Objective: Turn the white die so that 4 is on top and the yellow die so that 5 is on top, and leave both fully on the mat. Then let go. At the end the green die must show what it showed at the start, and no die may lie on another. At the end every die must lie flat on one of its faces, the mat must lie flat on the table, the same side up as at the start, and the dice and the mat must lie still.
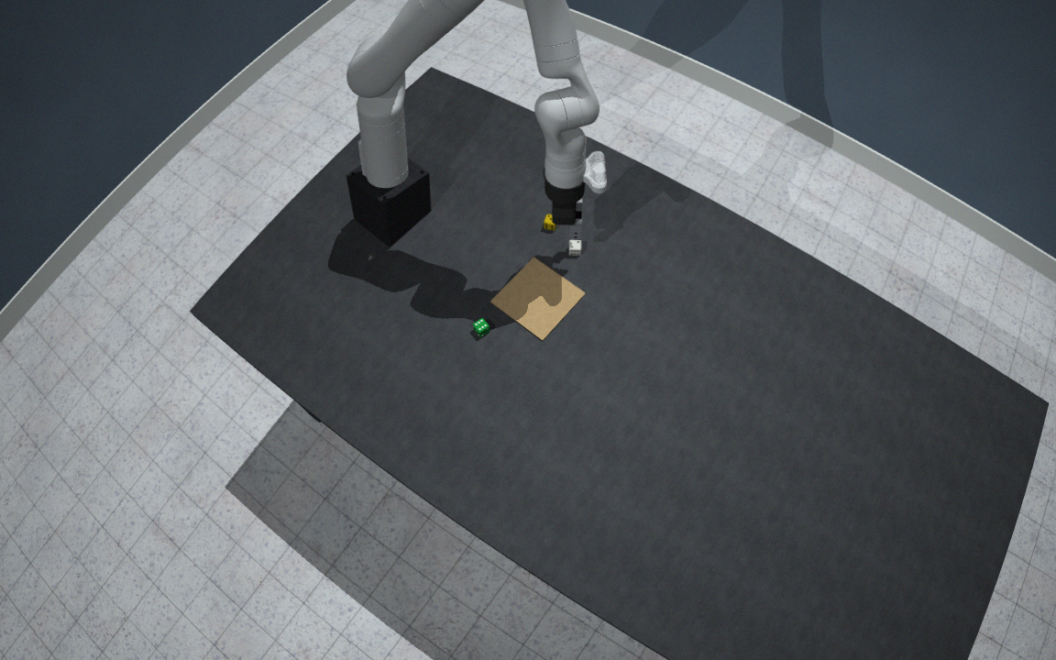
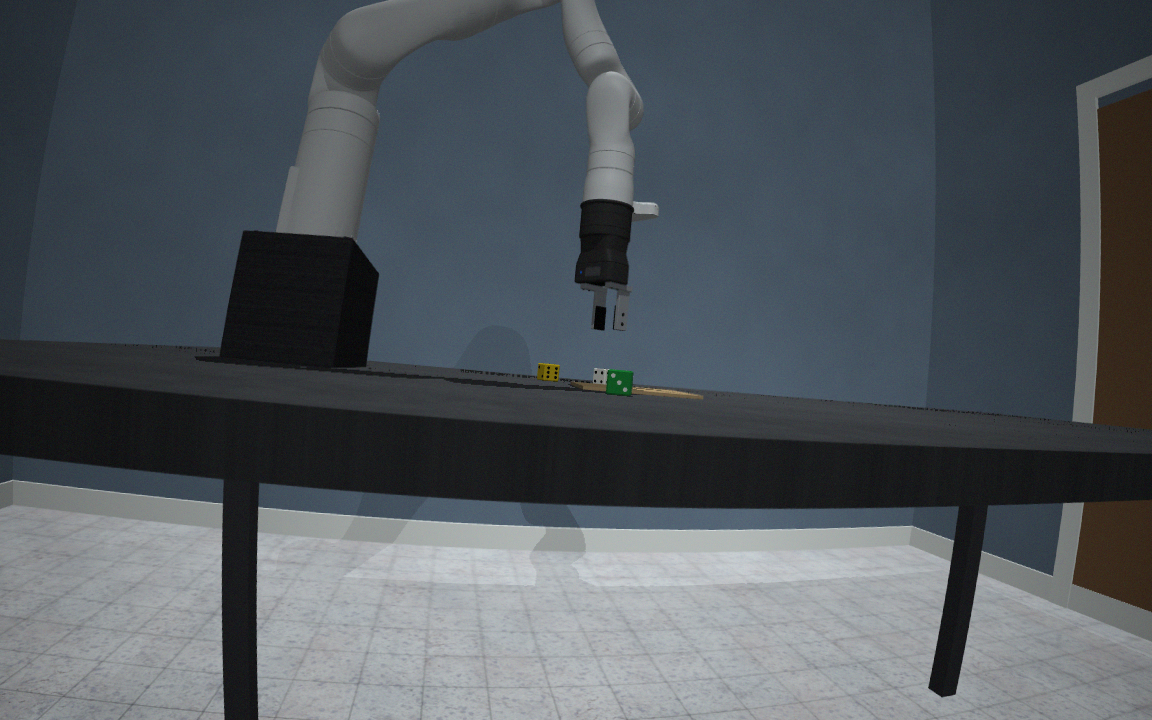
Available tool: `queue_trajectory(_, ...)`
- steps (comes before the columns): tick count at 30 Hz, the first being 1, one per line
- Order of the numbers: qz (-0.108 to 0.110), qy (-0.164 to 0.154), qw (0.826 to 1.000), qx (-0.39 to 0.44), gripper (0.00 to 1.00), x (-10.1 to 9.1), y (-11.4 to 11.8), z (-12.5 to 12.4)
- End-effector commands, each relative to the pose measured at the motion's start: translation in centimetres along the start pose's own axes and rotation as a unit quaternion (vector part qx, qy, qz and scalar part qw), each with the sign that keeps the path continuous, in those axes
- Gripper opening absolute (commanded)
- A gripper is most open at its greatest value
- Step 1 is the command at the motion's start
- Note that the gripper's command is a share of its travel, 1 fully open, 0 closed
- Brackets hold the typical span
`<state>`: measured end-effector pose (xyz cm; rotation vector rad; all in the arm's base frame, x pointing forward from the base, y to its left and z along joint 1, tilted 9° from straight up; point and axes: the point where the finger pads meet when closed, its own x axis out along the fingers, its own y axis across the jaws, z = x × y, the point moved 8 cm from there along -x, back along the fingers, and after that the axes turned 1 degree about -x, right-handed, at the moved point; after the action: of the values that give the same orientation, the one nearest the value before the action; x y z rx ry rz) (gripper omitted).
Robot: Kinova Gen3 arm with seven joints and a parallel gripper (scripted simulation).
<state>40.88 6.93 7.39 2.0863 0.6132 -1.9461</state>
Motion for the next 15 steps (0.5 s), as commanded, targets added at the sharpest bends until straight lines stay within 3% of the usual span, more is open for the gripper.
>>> queue_trajectory(1,0.000,0.000,1.000,0.000,0.79,0.1,0.0,0.0)
queue_trajectory(15,0.000,0.000,1.000,0.000,0.79,1.4,0.0,0.0)
